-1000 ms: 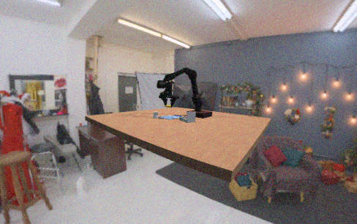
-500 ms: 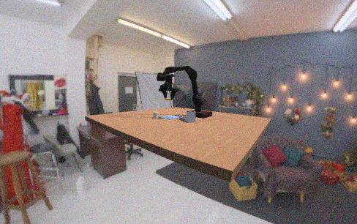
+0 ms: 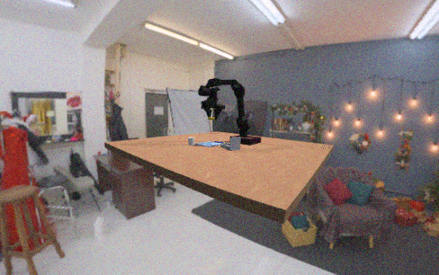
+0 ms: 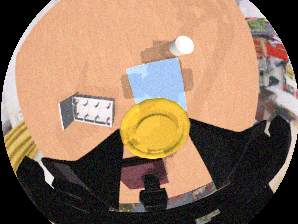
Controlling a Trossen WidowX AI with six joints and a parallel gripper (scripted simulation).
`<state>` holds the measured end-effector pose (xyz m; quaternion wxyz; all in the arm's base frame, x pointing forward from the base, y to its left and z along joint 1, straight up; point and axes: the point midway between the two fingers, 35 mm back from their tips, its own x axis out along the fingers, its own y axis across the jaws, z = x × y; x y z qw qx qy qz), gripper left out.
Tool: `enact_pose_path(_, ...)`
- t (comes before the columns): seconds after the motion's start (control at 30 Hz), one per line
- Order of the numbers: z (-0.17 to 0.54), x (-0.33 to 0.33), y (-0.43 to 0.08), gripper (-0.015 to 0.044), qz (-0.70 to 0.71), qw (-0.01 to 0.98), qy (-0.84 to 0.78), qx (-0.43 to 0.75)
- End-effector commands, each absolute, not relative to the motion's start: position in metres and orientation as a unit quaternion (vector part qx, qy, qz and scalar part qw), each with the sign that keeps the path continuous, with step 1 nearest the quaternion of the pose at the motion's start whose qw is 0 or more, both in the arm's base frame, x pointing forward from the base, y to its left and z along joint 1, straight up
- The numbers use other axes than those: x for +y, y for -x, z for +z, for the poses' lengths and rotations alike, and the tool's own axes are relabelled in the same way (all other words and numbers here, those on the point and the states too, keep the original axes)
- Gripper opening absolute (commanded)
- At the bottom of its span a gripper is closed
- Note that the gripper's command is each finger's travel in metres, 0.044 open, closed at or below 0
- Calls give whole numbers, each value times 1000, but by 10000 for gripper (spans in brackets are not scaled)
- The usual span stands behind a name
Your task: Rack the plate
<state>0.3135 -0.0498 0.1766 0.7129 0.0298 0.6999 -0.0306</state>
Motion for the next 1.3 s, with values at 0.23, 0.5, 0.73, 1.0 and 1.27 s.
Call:
enact_pose_path(0.23, 177, 10, -277, 0, -130, 703, -136, 685)
enact_pose_path(0.5, 171, 12, -279, 0, -108, 702, -134, 691)
enact_pose_path(0.73, 145, 22, -285, 0, -1, 696, -126, 707)
enact_pose_path(1.0, 120, 31, -290, 0, 122, 694, -121, 699)
enact_pose_path(1.27, 98, 39, -293, 0, 239, 698, -117, 664)
